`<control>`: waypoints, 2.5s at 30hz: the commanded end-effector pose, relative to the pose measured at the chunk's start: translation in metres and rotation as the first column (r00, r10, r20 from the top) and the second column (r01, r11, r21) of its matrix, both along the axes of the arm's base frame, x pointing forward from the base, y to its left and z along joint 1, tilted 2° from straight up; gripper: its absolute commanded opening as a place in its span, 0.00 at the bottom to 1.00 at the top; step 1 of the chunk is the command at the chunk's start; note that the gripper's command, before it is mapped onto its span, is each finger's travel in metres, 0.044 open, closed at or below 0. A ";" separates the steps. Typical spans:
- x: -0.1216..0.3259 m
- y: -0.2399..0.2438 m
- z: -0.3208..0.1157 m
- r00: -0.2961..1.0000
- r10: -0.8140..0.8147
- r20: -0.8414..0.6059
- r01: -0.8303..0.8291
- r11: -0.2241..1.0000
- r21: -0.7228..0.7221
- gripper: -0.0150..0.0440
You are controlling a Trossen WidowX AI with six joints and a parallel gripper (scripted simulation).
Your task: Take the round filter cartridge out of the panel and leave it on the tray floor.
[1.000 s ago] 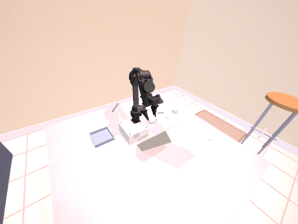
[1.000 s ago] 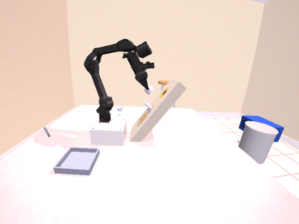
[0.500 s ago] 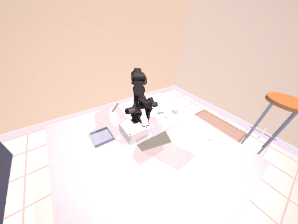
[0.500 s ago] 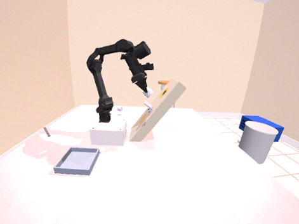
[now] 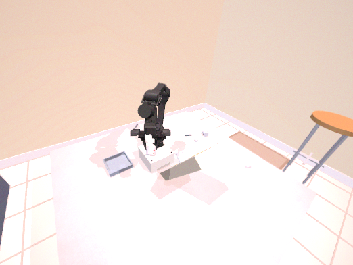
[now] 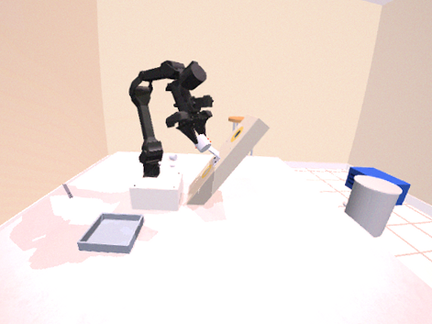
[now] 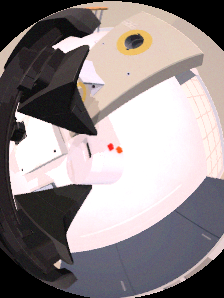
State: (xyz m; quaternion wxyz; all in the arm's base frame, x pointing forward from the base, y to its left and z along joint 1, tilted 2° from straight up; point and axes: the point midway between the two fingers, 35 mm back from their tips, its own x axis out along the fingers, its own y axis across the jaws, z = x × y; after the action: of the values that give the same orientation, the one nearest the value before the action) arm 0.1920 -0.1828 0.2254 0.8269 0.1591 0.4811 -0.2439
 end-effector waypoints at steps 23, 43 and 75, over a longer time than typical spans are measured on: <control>-0.094 -0.071 -0.028 0.816 -0.578 0.001 0.578 0.816 -0.013 0.25; -0.185 -0.101 -0.110 0.567 -0.824 -0.007 0.823 0.567 -0.023 0.25; -0.256 -0.086 -0.224 0.331 -0.943 -0.015 0.943 0.332 -0.028 0.25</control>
State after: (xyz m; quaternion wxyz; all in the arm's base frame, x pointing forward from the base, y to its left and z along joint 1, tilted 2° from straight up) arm -0.0635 -0.2695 0.0123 0.5299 0.3978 0.3116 -0.6811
